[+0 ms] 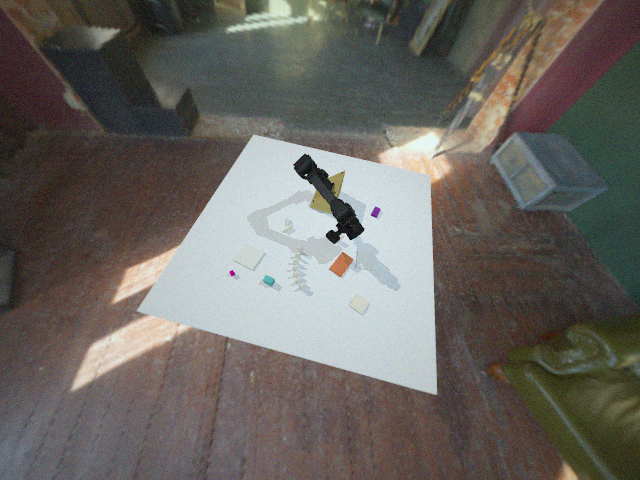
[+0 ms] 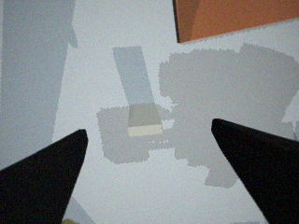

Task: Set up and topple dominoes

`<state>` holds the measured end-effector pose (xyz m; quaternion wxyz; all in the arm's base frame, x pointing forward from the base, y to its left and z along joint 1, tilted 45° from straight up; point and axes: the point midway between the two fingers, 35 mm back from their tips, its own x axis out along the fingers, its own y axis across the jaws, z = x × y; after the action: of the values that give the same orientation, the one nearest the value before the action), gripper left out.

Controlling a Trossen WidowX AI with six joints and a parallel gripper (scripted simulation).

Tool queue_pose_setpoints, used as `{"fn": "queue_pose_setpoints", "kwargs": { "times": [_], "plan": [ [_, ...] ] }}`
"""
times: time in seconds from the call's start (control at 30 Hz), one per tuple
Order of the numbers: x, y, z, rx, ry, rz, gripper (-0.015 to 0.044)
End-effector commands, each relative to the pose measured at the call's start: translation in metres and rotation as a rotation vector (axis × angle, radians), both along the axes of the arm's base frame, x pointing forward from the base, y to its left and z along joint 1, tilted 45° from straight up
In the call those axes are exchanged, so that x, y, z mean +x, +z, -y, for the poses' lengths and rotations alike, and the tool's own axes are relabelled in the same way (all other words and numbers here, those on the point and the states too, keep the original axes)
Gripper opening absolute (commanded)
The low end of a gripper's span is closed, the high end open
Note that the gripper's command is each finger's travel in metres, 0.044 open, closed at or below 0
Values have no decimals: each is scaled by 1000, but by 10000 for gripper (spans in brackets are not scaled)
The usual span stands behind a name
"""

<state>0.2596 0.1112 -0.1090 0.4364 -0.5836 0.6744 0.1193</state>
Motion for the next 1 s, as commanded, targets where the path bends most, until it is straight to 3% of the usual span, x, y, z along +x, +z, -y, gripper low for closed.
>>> {"fn": "queue_pose_setpoints", "kwargs": {
  "times": [0.0, 0.5, 0.9, 0.97],
  "plan": [
    [-4, -11, 12, -15, 8, -13, 440],
    [-4, -22, 23, -16, 8, -13, 440],
    [-4, -22, 23, -16, 8, -13, 125],
    [-4, -22, 23, -16, 8, -13, 107]
  ]
}}
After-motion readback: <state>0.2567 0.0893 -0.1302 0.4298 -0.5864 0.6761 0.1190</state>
